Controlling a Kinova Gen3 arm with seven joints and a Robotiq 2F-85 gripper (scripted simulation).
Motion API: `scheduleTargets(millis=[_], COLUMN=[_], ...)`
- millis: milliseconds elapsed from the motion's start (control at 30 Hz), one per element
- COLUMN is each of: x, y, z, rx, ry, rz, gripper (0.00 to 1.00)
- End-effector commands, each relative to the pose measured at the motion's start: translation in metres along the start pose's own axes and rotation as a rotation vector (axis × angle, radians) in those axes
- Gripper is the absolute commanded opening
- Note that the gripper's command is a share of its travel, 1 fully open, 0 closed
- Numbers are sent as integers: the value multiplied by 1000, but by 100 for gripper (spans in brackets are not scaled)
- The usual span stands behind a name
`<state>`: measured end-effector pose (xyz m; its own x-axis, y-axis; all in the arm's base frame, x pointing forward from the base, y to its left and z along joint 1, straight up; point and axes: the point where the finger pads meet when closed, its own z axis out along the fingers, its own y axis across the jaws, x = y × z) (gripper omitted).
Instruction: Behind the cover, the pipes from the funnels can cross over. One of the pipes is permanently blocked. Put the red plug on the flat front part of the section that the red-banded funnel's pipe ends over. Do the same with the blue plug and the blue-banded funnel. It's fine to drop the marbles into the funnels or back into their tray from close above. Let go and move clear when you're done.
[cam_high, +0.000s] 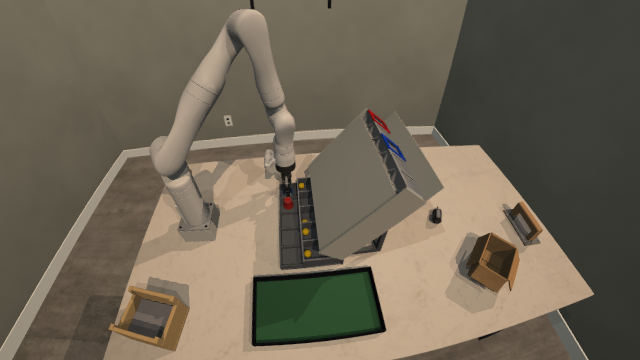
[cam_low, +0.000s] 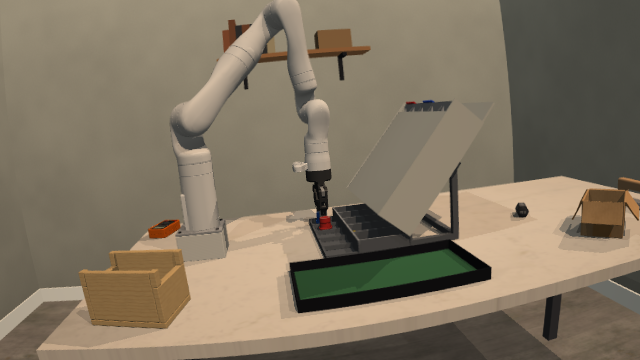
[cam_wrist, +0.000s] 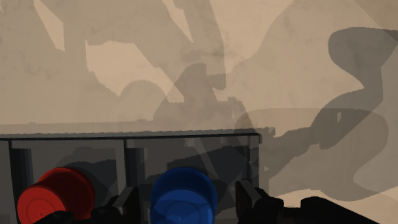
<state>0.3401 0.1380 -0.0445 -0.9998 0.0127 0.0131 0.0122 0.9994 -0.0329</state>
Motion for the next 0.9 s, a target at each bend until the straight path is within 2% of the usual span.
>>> scheduleTargets(millis=[0, 700, 733, 867], x=[0, 0, -1, -1], y=[0, 0, 1, 1], z=[-1, -1, -21, -21], rx=[-1, -1, -25, -25], ry=[-1, -1, -9, -9], rz=[0, 0, 12, 12], gripper=[65, 65, 65, 65])
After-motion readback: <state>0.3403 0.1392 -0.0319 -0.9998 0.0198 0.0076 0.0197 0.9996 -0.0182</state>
